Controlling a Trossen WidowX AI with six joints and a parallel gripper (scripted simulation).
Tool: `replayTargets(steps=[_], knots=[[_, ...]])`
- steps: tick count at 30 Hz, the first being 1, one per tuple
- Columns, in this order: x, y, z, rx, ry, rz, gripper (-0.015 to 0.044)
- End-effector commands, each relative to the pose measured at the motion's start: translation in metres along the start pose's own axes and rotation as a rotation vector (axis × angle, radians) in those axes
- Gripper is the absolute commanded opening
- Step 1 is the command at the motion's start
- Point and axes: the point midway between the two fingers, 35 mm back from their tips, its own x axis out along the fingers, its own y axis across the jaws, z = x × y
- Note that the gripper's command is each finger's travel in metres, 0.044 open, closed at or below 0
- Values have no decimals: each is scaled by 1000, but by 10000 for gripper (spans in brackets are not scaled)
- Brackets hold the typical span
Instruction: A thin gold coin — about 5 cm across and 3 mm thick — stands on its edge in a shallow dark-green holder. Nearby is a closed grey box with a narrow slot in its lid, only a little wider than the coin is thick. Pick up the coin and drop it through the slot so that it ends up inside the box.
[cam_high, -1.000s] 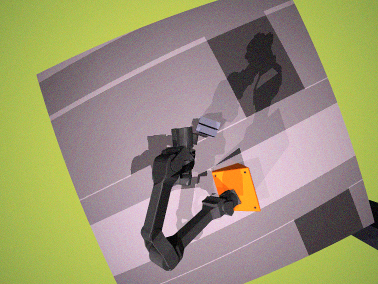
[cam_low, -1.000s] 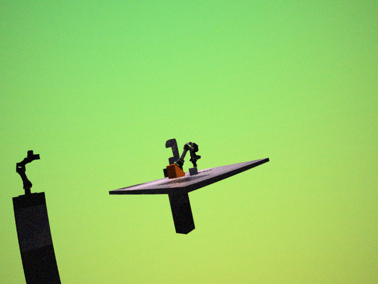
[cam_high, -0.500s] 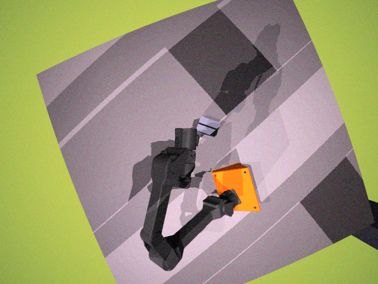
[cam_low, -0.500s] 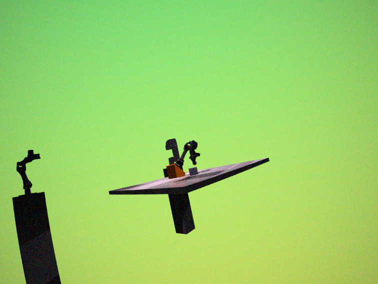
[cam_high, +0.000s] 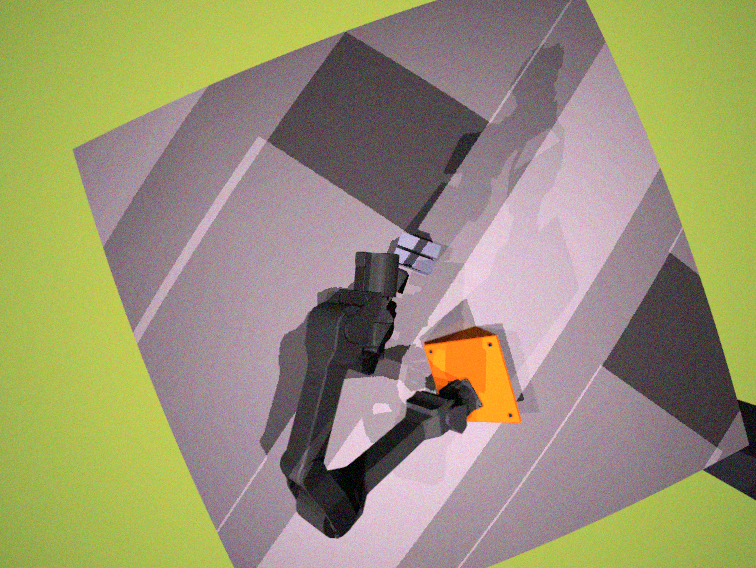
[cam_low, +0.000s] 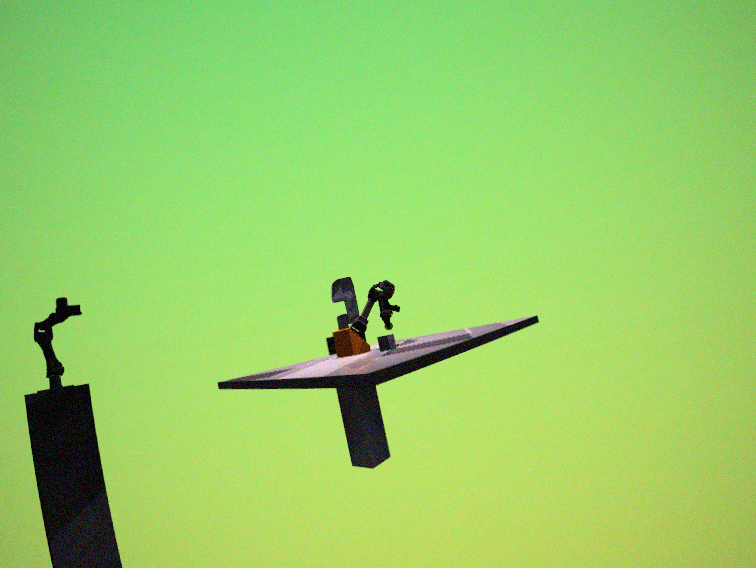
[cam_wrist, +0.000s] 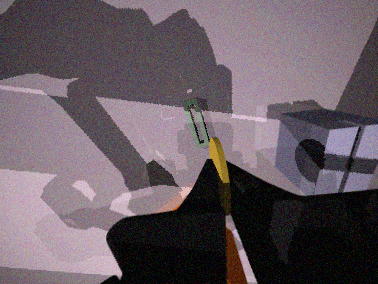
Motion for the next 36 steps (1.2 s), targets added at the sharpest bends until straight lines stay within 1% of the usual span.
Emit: replayTargets(steps=[1, 36], knots=[[-2, -9, -1, 2, 4, -7, 0], [-6, -93, -16, -4, 6, -12, 0]])
